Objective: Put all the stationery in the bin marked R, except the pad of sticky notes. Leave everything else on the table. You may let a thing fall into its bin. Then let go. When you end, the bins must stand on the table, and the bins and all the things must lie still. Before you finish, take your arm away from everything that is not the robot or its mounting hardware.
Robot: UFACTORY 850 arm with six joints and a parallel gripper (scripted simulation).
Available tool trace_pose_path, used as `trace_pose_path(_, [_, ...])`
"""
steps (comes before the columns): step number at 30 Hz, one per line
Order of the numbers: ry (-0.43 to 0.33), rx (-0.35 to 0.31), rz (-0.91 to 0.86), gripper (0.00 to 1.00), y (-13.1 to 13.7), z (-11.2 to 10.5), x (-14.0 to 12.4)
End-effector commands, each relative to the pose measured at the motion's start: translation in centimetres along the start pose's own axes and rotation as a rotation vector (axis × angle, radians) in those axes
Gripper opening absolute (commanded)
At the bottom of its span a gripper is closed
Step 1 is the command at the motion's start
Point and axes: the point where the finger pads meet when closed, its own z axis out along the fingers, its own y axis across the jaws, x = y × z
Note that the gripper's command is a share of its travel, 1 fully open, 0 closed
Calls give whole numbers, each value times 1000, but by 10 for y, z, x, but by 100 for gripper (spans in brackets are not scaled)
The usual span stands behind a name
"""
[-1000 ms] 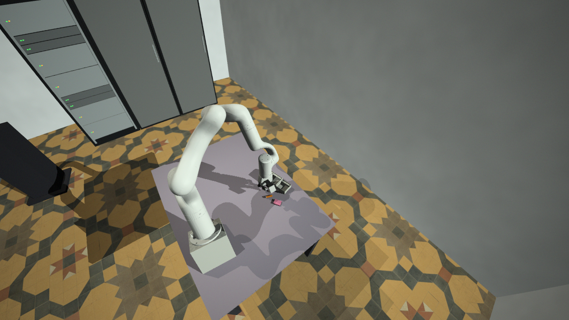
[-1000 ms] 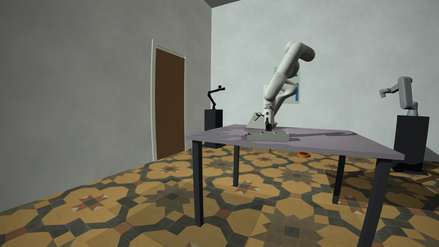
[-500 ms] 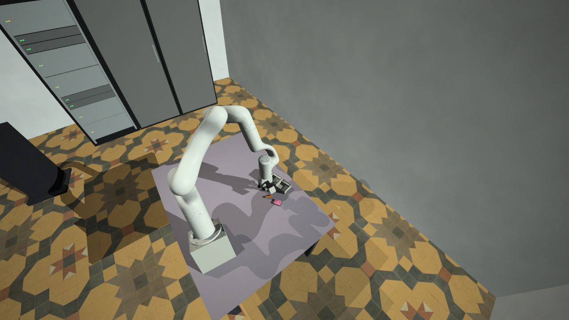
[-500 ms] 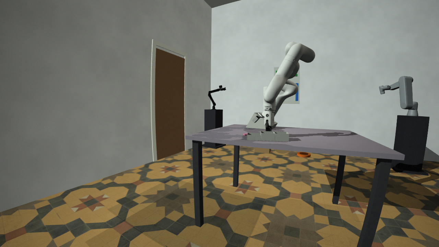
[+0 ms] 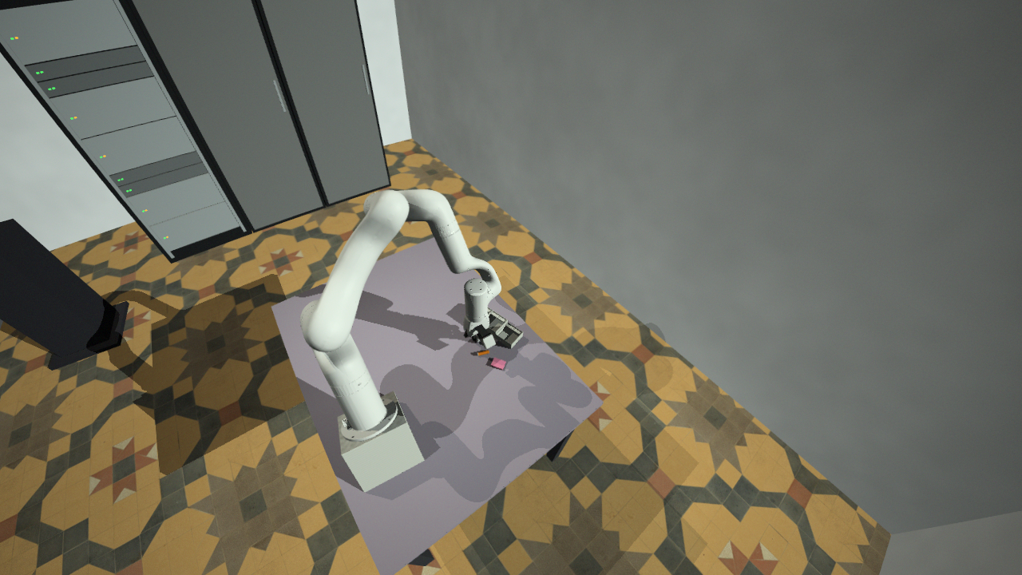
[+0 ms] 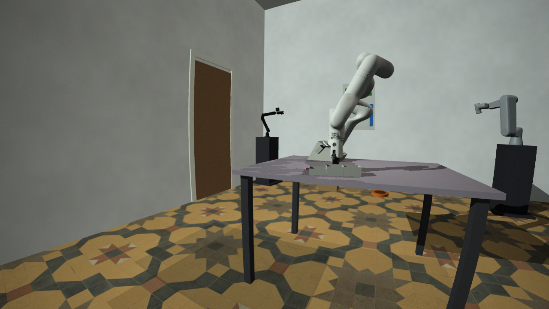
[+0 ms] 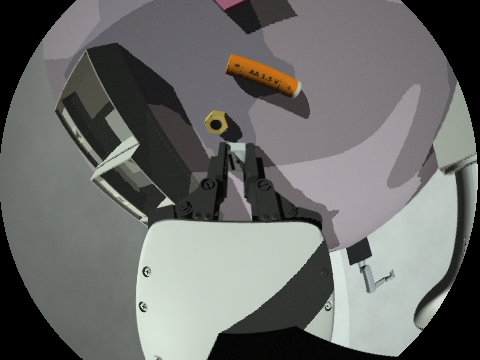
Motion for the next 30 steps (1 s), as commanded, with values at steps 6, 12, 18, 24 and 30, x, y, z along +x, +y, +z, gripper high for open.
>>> trace_pose_path(6, [0, 2, 0, 0, -1, -1, 0])
trace_pose_path(12, [0, 2, 0, 0, -1, -1, 0])
trace_pose_path(18, [0, 2, 0, 0, -1, -1, 0])
trace_pose_path(24, [0, 2, 0, 0, -1, -1, 0])
trace_pose_path(30, [0, 2, 0, 0, -1, -14, 0])
